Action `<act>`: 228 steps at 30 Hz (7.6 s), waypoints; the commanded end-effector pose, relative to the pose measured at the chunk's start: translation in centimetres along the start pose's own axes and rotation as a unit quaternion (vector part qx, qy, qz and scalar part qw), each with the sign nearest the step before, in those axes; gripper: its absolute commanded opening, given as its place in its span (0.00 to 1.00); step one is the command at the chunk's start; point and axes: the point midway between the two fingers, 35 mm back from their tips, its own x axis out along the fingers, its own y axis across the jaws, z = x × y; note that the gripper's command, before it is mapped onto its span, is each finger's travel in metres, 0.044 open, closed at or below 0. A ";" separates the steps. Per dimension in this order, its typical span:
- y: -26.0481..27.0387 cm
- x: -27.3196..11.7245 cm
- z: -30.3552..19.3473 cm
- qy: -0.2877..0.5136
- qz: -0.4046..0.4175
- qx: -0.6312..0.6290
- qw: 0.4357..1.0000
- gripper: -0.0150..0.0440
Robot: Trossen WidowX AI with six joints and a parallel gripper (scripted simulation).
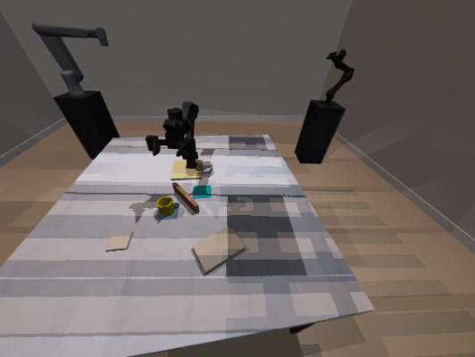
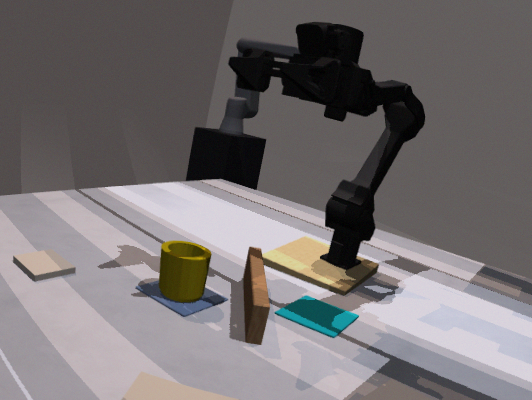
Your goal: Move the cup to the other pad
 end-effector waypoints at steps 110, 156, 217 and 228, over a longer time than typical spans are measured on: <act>-5.0 0.1 -25.9 0.587 0.390 -0.392 0.592 0.32; -5.2 0.2 -18.1 0.590 0.391 -0.389 0.590 0.25; 3.3 -7.3 -17.7 0.588 0.396 -0.386 0.591 0.25; 5.0 -8.8 -17.6 0.588 0.397 -0.385 0.591 0.25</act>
